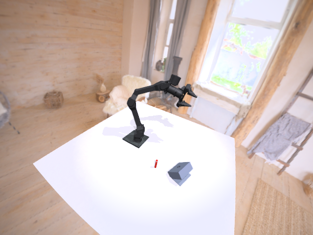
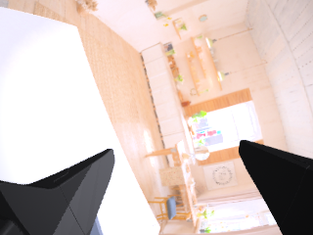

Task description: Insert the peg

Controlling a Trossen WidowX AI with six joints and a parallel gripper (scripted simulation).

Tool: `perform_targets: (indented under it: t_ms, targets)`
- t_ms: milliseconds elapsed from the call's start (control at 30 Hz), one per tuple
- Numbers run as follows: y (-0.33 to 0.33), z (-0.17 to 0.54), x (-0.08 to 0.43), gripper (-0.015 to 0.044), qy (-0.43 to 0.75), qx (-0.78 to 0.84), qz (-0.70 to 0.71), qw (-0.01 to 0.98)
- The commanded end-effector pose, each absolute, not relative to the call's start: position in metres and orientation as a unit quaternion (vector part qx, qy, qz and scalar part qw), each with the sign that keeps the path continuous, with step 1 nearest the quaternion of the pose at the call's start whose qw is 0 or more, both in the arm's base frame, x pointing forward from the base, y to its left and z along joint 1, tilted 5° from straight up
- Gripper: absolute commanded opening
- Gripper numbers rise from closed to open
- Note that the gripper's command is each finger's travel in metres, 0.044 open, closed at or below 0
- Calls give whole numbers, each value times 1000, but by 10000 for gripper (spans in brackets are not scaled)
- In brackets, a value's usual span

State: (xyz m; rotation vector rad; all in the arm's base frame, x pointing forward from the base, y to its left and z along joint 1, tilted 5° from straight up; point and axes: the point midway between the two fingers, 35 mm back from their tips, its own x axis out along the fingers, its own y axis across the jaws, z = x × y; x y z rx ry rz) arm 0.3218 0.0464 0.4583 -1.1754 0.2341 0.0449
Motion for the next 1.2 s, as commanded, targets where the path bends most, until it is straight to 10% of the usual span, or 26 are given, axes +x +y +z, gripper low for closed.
perform_targets:
  t_ms: [0,1167]
  targets:
    - [34,435,332,440,152,-529,23,835]
    - [-89,284,351,440,430,-249,-54,866]
